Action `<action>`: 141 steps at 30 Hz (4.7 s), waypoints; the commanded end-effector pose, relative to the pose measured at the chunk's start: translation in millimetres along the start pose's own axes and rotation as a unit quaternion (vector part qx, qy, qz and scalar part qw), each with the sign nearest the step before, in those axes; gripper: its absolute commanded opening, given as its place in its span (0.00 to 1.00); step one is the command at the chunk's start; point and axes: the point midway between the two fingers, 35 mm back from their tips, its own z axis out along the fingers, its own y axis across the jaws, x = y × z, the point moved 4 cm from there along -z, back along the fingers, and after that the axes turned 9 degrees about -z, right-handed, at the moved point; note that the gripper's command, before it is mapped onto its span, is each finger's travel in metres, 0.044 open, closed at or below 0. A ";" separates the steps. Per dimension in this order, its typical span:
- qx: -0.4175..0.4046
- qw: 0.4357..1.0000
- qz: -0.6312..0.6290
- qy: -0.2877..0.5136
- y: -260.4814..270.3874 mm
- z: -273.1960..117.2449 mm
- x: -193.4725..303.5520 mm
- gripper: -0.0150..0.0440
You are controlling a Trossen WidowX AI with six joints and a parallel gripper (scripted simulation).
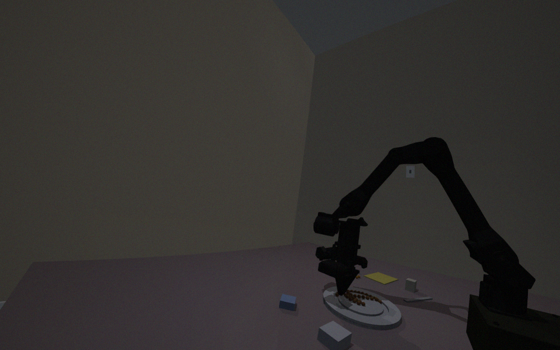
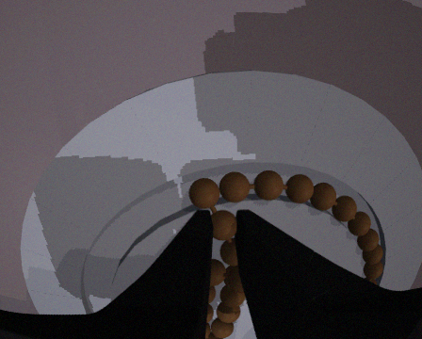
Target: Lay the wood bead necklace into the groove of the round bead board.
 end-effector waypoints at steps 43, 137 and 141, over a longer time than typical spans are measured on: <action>-0.002 1.000 0.003 0.000 16.4 -10.3 -8.5 0.25; 0.001 0.956 -0.293 0.001 -44.0 -19.1 72.8 0.46; 0.001 0.956 -0.294 0.002 -43.9 -12.4 73.4 0.46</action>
